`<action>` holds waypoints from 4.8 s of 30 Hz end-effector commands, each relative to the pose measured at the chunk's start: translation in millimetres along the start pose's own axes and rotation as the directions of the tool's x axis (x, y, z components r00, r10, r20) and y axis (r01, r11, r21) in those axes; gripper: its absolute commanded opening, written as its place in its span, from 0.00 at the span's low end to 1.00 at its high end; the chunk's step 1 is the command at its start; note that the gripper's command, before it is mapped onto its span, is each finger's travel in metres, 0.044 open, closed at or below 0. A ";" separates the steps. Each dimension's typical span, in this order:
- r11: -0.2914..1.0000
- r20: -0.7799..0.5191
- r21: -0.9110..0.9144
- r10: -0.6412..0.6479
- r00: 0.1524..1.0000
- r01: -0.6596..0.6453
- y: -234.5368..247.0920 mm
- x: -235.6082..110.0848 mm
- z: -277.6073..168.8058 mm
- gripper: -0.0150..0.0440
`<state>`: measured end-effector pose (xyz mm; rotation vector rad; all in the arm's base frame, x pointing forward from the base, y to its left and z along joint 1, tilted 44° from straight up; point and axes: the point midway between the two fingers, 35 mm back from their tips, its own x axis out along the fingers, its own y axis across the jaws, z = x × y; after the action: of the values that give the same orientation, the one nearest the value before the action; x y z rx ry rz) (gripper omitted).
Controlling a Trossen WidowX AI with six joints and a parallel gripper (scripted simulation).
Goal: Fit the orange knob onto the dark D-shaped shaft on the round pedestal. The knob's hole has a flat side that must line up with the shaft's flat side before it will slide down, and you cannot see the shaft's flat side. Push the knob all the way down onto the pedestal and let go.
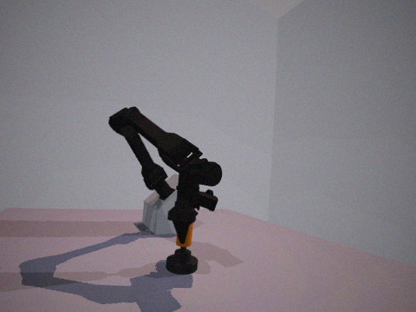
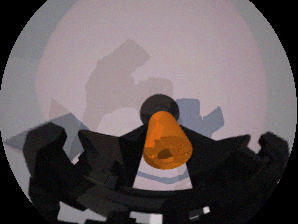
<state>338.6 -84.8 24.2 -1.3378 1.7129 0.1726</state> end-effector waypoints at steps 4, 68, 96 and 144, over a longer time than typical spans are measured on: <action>1.000 -0.001 -0.016 -0.003 1.000 0.003 1.2 0.3 0.6 0.25; 0.910 -0.001 -0.414 -0.003 1.000 0.002 -0.9 -1.1 0.3 0.25; 0.907 -0.001 -0.421 -0.003 1.000 0.002 0.4 -1.0 0.0 0.25; 0.784 -0.001 -0.620 -0.003 1.000 0.002 0.1 -2.6 1.0 0.25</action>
<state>337.6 -83.6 23.4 -1.7925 1.7268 0.7809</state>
